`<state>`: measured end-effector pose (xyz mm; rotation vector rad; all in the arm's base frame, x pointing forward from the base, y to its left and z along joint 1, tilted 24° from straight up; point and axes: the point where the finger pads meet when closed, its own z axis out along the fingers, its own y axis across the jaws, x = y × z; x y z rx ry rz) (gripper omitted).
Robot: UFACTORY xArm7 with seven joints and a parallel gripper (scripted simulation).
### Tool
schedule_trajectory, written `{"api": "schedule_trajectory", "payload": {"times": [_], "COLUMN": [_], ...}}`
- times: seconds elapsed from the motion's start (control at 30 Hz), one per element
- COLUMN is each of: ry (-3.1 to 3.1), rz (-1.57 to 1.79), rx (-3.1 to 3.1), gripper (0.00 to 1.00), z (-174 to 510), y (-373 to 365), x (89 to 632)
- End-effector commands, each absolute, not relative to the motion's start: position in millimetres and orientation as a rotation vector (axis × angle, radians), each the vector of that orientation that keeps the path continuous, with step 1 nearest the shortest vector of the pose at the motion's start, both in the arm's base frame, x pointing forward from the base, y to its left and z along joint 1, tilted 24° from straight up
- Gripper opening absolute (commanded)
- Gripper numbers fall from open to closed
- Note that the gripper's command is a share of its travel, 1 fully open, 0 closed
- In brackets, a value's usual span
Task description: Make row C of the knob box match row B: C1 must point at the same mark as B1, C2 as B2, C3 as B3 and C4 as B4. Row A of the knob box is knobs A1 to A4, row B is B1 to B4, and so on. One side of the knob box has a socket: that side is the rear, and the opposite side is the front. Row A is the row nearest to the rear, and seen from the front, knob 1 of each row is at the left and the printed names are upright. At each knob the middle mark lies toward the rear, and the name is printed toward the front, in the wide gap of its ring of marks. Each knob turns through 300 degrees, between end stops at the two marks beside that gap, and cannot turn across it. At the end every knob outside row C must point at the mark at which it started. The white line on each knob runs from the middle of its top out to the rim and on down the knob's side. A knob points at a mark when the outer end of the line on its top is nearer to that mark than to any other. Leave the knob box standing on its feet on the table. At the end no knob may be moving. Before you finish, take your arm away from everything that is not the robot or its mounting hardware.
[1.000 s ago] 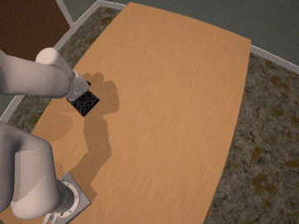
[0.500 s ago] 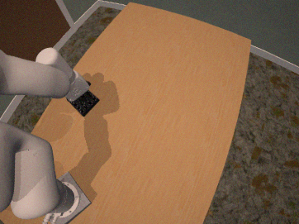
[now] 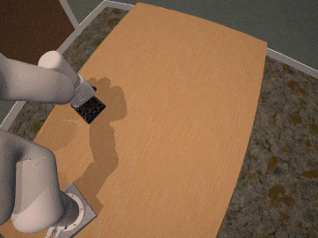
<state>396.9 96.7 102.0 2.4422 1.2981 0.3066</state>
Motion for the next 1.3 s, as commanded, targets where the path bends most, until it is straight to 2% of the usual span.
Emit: {"api": "schedule_trajectory", "payload": {"times": [0.0, 1.27], "ry": [1.299, 1.299], "rz": [0.310, 0.310], "rx": [2.441, 2.441], "gripper": [0.19, 0.19], "z": [102.8, 91.9], "y": [97.4, 95.0], "x": [397.7, 401.9]}}
